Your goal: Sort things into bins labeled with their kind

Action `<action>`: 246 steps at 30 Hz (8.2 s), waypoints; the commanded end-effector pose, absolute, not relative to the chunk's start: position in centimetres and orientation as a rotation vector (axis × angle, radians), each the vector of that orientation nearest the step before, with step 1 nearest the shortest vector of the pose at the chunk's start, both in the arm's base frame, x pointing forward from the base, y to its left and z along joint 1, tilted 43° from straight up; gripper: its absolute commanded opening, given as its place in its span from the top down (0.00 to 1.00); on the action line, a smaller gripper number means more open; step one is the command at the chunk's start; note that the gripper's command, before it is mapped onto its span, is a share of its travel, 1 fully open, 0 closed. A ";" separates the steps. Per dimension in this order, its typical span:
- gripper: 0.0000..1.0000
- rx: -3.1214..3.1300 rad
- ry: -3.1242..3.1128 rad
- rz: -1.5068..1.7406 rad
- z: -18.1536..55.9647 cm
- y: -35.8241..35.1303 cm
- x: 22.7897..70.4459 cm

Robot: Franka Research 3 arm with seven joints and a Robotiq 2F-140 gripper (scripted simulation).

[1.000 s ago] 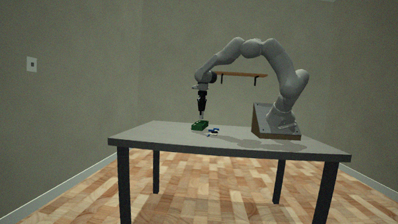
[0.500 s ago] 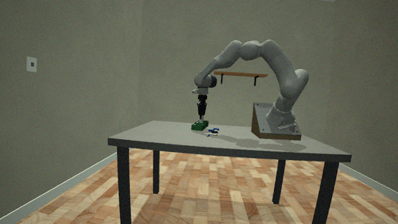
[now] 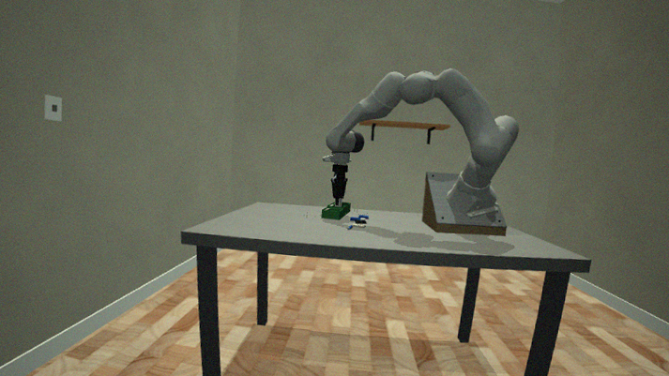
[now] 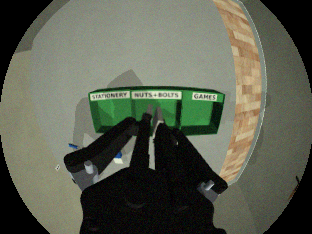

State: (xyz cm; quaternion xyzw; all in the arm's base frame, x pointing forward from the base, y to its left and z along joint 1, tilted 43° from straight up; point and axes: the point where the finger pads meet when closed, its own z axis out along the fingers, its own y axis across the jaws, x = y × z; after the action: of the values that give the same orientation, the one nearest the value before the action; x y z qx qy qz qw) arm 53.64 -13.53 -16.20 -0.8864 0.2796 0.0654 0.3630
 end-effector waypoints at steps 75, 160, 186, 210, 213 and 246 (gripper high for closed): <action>0.95 -2.286 0.719 0.158 -14.1 -15.6 53.6; 0.95 -2.286 0.719 0.158 -10.6 -7.9 56.5; 0.95 -2.286 0.719 0.158 -10.6 -7.9 56.5; 0.95 -2.286 0.719 0.158 -9.8 -8.6 56.4; 0.95 -2.286 0.719 0.158 -9.5 -8.9 56.4; 0.95 -2.286 0.719 0.158 -5.7 -12.5 55.9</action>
State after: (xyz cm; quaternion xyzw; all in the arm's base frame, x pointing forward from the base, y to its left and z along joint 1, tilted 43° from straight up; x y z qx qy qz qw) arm 56.06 -11.93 -6.21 -0.8883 0.2771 0.0590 0.3615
